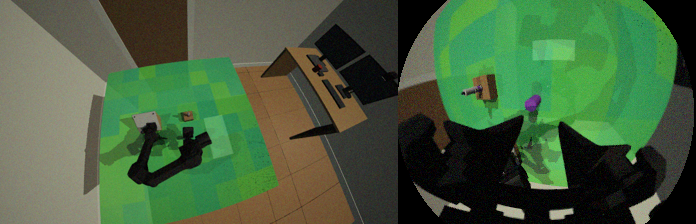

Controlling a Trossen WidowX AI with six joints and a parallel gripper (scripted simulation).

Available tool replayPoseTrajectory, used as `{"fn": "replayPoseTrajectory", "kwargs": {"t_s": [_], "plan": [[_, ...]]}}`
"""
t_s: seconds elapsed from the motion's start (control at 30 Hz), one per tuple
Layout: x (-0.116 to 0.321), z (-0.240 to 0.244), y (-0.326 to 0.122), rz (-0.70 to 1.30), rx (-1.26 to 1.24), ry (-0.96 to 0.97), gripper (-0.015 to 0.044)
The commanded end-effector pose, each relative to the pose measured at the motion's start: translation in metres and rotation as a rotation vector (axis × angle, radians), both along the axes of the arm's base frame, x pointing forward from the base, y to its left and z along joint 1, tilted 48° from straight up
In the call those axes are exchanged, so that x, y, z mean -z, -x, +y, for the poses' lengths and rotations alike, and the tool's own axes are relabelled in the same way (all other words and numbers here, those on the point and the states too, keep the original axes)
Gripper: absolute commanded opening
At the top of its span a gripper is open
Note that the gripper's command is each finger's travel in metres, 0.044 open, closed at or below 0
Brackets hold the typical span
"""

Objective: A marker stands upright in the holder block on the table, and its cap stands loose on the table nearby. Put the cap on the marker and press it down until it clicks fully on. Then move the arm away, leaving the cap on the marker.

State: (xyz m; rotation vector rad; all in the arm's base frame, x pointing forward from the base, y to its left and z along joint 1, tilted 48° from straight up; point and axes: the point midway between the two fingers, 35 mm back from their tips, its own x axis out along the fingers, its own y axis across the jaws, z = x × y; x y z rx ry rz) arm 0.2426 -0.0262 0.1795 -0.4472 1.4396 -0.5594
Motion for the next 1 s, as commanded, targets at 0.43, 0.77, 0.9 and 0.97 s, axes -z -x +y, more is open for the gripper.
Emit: {"fn": "replayPoseTrajectory", "kwargs": {"t_s": [0.43,0.77,0.9,0.97], "plan": [[0.053,0.008,0.005,-0.064,0.009,0.171,0.0240],[0.065,-0.006,0.002,-0.065,0.009,0.171,0.0240],[0.070,-0.011,0.001,-0.065,0.009,0.170,0.0240],[0.072,-0.013,0.001,-0.065,0.009,0.170,0.0240]]}}
